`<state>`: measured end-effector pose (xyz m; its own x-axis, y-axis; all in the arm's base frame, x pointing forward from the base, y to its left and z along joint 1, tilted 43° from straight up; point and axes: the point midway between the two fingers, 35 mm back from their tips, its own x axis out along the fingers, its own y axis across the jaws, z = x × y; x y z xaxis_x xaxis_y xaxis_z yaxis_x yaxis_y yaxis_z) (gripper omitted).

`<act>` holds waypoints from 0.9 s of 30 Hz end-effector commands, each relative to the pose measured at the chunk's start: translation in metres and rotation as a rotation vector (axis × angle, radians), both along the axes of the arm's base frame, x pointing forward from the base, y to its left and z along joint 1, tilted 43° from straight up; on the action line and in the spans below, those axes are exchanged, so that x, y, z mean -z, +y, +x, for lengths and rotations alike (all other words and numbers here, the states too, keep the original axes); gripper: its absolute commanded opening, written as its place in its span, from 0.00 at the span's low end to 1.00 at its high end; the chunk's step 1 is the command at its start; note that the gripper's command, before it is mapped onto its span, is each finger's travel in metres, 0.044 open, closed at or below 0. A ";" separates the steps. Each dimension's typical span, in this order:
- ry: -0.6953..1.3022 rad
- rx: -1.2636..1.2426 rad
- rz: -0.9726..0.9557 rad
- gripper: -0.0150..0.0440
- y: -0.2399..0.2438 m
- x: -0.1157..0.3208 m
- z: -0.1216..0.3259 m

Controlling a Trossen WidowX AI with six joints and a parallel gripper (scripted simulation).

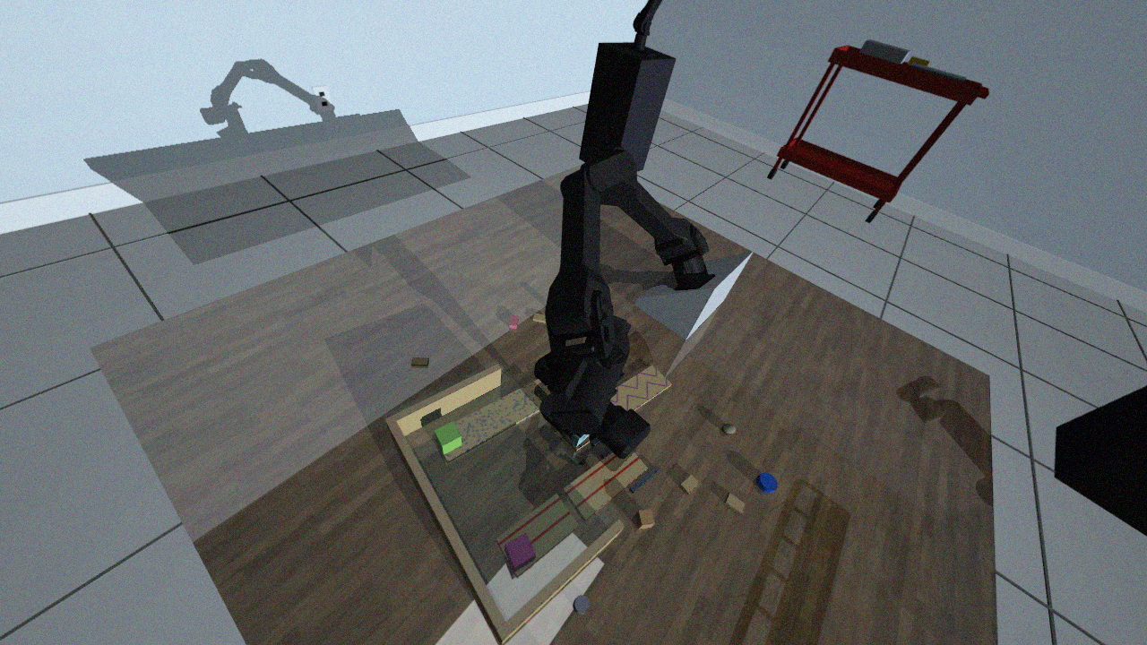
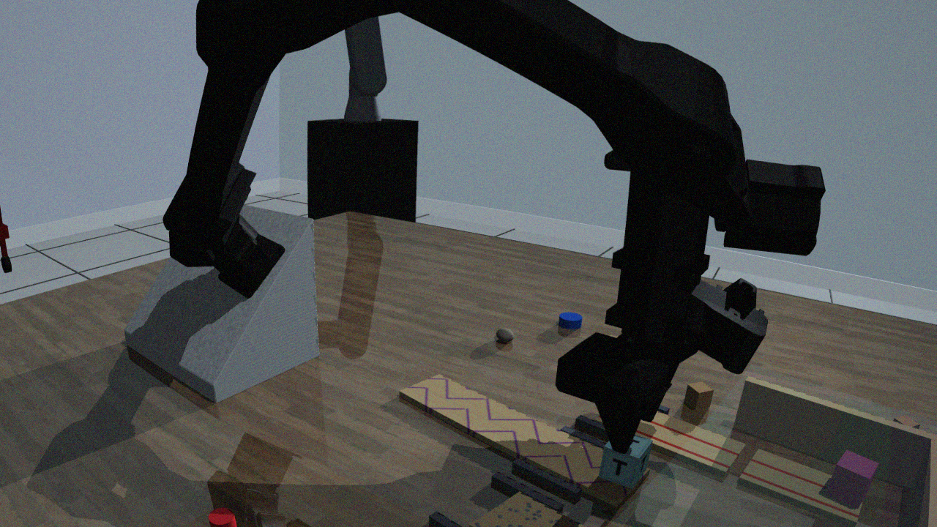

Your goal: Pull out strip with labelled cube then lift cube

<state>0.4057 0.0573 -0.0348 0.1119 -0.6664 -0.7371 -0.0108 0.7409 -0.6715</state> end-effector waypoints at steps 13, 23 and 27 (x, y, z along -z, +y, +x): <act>0.002 -0.001 -0.006 0.68 -0.020 0.019 0.002; 0.001 0.001 -0.002 0.50 -0.021 0.021 0.002; 0.001 0.001 -0.002 0.45 -0.021 0.021 0.002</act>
